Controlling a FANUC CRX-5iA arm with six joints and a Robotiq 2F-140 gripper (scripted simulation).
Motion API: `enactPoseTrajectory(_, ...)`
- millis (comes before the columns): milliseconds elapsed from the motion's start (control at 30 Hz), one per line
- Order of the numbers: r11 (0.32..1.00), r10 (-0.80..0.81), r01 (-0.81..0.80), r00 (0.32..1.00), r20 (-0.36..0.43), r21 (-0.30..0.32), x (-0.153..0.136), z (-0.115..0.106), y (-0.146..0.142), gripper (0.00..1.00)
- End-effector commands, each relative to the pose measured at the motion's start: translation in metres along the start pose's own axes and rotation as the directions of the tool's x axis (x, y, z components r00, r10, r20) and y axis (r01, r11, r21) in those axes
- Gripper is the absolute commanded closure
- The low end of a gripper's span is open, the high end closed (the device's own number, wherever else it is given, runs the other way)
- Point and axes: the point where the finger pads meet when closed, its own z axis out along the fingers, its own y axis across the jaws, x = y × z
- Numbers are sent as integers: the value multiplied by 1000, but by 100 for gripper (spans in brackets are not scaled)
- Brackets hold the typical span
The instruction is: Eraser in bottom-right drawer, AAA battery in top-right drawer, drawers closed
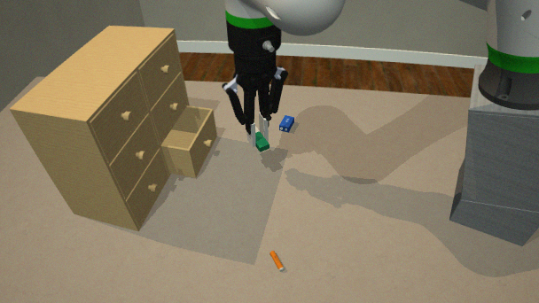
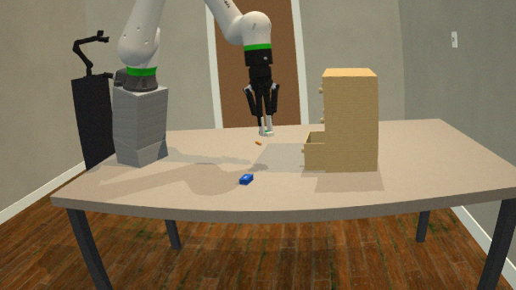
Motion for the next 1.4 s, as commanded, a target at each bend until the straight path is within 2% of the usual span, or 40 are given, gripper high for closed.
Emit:
enactPoseTrajectory(0,961,-275,275,961,16,11,-6,0,-9,89)
enactPoseTrajectory(233,820,-572,572,820,10,18,-8,-1,-11,89)
enactPoseTrajectory(300,820,-572,572,820,10,18,-8,-1,-11,89)
enactPoseTrajectory(333,738,-674,674,738,18,26,-8,-1,-11,89)
enactPoseTrajectory(433,667,-745,744,667,33,40,-8,-4,-11,89)
enactPoseTrajectory(600,667,-745,744,667,33,40,-7,-18,-11,89)
enactPoseTrajectory(800,667,-745,744,667,33,40,-5,-46,-11,89)
enactPoseTrajectory(867,667,-745,744,667,33,40,-5,-46,-11,89)
enactPoseTrajectory(1133,667,-745,744,667,33,40,-3,-80,-10,89)
enactPoseTrajectory(1367,667,-745,744,667,33,40,-2,-90,-10,89)
